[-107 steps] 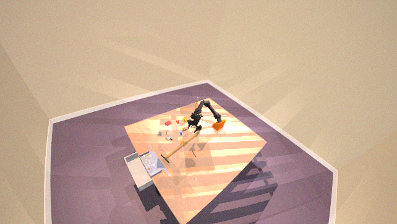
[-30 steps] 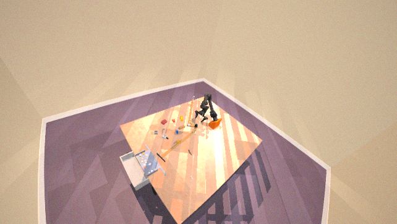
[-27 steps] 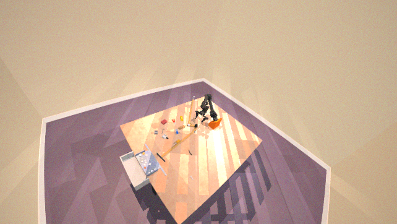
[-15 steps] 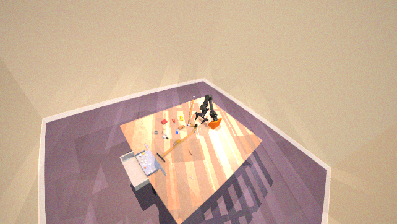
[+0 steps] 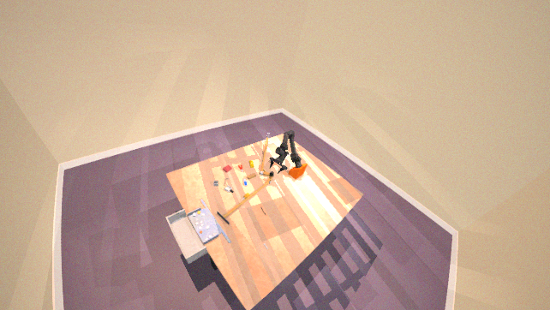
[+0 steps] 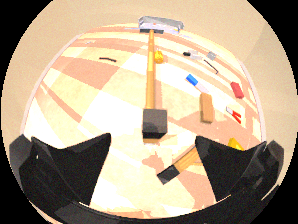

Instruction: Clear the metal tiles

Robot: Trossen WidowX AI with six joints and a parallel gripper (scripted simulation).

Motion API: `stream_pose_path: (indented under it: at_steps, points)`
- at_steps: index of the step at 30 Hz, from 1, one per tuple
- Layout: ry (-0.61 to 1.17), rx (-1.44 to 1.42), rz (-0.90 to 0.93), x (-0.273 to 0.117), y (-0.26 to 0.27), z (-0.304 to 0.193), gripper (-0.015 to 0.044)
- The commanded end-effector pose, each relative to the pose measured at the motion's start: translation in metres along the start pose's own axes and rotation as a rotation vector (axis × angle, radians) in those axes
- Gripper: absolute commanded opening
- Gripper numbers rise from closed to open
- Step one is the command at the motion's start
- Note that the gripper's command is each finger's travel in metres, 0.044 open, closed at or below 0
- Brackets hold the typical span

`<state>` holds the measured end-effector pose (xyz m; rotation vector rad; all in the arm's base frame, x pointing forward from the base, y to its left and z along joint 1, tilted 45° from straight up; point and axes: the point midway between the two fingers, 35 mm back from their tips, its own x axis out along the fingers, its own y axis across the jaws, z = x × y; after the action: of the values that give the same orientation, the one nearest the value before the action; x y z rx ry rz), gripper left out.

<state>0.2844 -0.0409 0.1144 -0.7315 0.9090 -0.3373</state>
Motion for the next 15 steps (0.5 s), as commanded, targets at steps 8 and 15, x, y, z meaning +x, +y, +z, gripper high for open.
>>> stream_pose_path:
  at_steps: [8,15]
  points:
    - [0.006,-0.003,0.004,0.019,0.002,0.000,0.0440]
    - [0.006,-0.002,0.004,0.031,0.002,0.000,0.0440]
